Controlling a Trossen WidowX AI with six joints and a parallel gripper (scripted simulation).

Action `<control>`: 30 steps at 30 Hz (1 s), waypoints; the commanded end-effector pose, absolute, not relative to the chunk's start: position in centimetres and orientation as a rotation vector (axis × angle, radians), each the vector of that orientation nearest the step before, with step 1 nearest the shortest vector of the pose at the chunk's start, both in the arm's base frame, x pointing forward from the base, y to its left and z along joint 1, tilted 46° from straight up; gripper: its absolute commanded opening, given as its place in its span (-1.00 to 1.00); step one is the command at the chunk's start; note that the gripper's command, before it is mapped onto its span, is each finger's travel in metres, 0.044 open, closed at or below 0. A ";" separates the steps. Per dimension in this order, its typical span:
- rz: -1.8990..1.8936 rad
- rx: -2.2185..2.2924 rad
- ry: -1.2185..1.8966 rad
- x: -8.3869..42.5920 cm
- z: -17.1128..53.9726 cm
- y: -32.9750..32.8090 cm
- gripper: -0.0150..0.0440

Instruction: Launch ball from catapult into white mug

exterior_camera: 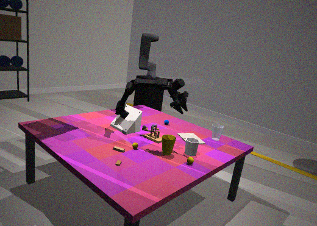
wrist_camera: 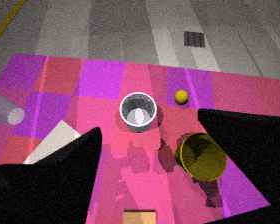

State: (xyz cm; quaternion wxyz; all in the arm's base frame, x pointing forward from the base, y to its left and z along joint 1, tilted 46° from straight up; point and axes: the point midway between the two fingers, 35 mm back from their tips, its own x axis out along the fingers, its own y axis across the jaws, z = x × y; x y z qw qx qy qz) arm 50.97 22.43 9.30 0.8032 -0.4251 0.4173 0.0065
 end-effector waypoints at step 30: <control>0.052 -0.998 0.972 48.9 6.7 22.7 -0.49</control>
